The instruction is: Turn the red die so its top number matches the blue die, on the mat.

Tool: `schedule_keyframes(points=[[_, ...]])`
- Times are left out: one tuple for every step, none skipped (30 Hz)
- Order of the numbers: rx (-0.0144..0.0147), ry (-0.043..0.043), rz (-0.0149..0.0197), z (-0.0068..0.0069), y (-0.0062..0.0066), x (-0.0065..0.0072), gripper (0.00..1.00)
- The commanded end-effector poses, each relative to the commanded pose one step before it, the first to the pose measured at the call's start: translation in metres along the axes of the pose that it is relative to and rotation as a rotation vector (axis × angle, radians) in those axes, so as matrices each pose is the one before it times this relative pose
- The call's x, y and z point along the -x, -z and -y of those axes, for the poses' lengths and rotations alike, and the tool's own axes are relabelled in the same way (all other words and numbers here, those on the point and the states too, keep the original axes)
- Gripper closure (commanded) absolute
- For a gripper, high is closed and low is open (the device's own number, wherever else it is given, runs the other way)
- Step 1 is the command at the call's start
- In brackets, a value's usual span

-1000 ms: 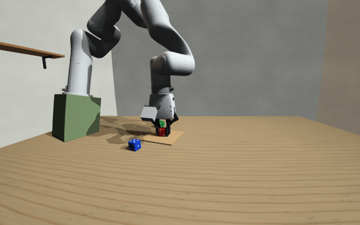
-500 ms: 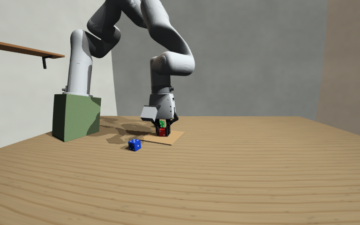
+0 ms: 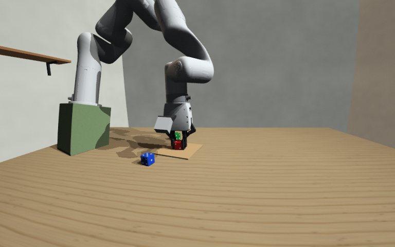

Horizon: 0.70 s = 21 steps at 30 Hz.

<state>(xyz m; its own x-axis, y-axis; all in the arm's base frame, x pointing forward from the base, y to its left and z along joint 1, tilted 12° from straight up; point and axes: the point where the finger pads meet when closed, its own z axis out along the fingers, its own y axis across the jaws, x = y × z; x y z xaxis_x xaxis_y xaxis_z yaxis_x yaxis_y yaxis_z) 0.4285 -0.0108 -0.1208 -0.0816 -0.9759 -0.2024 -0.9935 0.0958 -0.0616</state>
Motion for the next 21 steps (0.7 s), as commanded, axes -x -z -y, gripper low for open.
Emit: schedule_keyframes(points=[[-0.00297, 0.00025, -0.00019, 0.00144, 0.00109, -0.00010, 0.73], [0.00000, 0.00000, 0.00000, 0.00000, 0.00000, 0.00000, 0.73], [0.00000, 0.00000, 0.00000, 0.00000, 0.00000, 0.00000, 0.69], [0.00000, 0.00000, 0.00000, 0.00000, 0.00000, 0.00000, 0.69], [0.00000, 0.00000, 0.00000, 0.00000, 0.00000, 0.00000, 0.69], [0.00000, 0.00000, 0.00000, 0.00000, 0.00000, 0.00000, 0.65], [0.00000, 0.00000, 0.00000, 0.00000, 0.00000, 0.00000, 0.65], [0.00000, 0.00000, 0.00000, 0.00000, 0.00000, 0.00000, 0.65], [0.00000, 0.00000, 0.00000, 0.00000, 0.00000, 0.00000, 0.61], [0.00000, 0.00000, 0.00000, 0.00000, 0.00000, 0.00000, 0.61], [0.00000, 0.00000, 0.00000, 0.00000, 0.00000, 0.00000, 0.61], [0.00000, 0.00000, 0.00000, 0.00000, 0.00000, 0.00000, 0.57], [0.00000, 0.00000, 0.00000, 0.00000, 0.00000, 0.00000, 0.57], [0.00000, 0.00000, 0.00000, 0.00000, 0.00000, 0.00000, 0.57], [0.00000, 0.00000, 0.00000, 0.00000, 0.00000, 0.00000, 0.53], [0.00000, 0.00000, 0.00000, 0.00000, 0.00000, 0.00000, 0.53], [0.00000, 0.00000, 0.00000, 0.00000, 0.00000, 0.00000, 0.53], [0.00000, 0.00000, 0.00000, 0.00000, 0.00000, 0.00000, 0.53], [0.00000, 0.00000, 0.00000, 0.00000, 0.00000, 0.00000, 0.53], [0.00000, 0.00000, 0.00000, 0.00000, 0.00000, 0.00000, 0.53], [0.00000, 0.00000, 0.00000, 0.00000, 0.00000, 0.00000, 0.53]])
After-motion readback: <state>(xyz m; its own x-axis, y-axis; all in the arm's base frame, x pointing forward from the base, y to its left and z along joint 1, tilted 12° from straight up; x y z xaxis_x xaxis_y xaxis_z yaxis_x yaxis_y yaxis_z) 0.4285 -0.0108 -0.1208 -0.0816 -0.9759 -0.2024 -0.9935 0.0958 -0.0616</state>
